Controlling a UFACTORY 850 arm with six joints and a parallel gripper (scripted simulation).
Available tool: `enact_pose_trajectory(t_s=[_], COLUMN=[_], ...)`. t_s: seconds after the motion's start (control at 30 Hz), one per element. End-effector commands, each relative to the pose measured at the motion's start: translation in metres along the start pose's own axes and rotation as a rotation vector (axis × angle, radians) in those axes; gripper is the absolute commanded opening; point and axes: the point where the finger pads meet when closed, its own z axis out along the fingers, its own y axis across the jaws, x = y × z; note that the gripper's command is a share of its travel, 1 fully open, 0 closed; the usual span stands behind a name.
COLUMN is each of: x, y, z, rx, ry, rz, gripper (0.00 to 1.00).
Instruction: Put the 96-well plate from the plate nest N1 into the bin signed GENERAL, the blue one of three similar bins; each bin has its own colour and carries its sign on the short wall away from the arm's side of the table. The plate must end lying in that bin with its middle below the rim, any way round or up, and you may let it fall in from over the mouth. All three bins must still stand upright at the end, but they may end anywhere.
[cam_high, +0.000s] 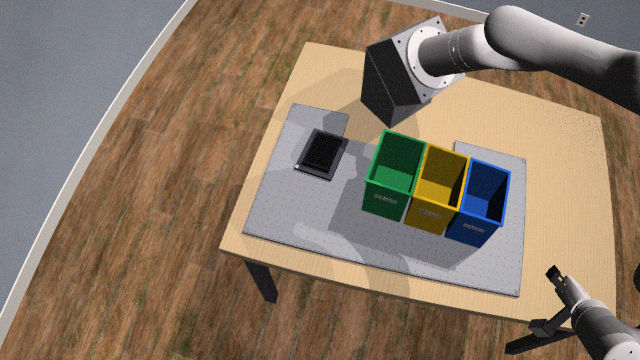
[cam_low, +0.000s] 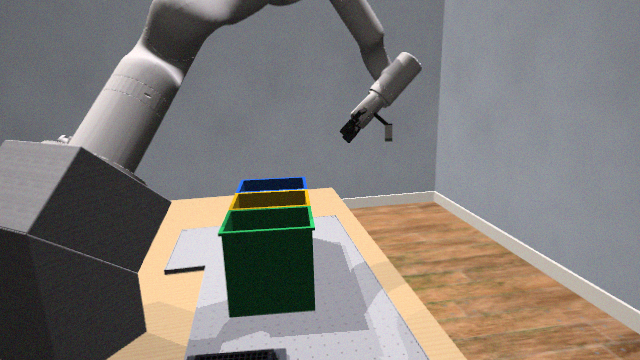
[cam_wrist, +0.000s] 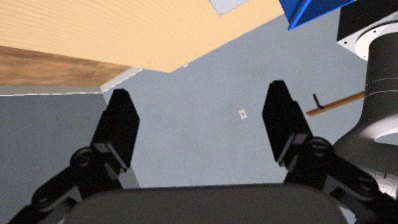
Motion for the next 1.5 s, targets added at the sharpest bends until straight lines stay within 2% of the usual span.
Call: enact_pose_trajectory(t_s=[0.0, 0.13, 0.17, 0.2, 0.4, 0.43, 0.6, 0.63, 0.8, 0.83, 0.87, 1.07, 1.1, 1.13, 1.3, 1.33, 1.47], x=[0.015, 0.028, 0.032, 0.036, 0.050, 0.053, 0.070, 0.073, 0.089, 0.092, 0.095, 0.107, 0.110, 0.113, 0.124, 0.127, 0.138], y=[0.012, 0.023, 0.027, 0.030, 0.043, 0.046, 0.064, 0.067, 0.085, 0.089, 0.093, 0.108, 0.112, 0.116, 0.132, 0.136, 0.153], z=[0.001, 0.003, 0.003, 0.004, 0.005, 0.006, 0.008, 0.009, 0.011, 0.012, 0.012, 0.014, 0.015, 0.015, 0.018, 0.018, 0.021], rx=[0.032, 0.032, 0.060, 0.065, 0.065, 0.093, 0.099, 0.127, 0.133, 0.160, 0.165, 0.165, 0.191, 0.197, 0.197, 0.222, 0.227], ry=[-0.001, -0.001, 0.002, 0.002, 0.002, 0.007, 0.008, 0.017, 0.018, 0.029, 0.032, 0.032, 0.045, 0.048, 0.048, 0.065, 0.068], rz=[-0.020, -0.020, -0.038, -0.042, -0.042, -0.059, -0.063, -0.080, -0.083, -0.099, -0.103, -0.102, -0.118, -0.121, -0.121, -0.136, -0.139], gripper=[1.00, 1.00, 1.00, 1.00, 1.00, 1.00, 1.00, 1.00, 1.00, 1.00, 1.00, 1.00, 1.00, 1.00, 1.00, 1.00, 1.00])
